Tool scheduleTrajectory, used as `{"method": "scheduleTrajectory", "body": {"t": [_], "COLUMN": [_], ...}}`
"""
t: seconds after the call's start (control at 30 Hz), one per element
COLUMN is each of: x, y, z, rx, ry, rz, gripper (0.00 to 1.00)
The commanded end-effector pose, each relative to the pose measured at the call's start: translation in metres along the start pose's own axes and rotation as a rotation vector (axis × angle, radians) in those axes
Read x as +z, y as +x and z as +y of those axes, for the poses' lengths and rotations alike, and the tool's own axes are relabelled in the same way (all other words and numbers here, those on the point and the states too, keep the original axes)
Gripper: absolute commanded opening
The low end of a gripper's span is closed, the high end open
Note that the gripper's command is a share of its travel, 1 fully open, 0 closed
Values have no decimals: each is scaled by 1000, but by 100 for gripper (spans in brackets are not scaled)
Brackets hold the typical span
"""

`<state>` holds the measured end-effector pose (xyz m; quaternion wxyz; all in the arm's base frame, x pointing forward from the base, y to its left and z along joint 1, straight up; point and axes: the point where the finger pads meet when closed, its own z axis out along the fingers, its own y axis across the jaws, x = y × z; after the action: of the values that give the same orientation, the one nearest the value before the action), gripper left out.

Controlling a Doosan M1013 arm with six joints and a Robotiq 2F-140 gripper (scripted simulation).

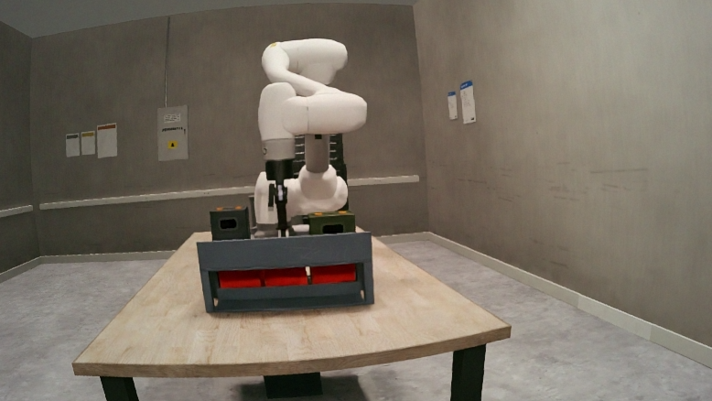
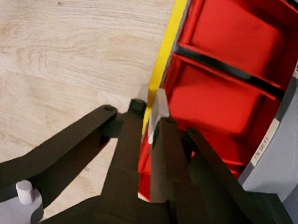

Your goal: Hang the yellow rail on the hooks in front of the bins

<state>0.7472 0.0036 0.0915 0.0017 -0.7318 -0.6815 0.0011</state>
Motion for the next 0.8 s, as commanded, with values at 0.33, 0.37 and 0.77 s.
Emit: {"method": "scheduleTrajectory", "body": {"t": [0.33,0.37,0.77], "x": [3,3,9], "y": [0,0,0], "z": [0,0,-1], "rx": [0,0,0], "ry": [-1,-1,-1], "rz": [0,0,0], "gripper": [10,10,10]}}
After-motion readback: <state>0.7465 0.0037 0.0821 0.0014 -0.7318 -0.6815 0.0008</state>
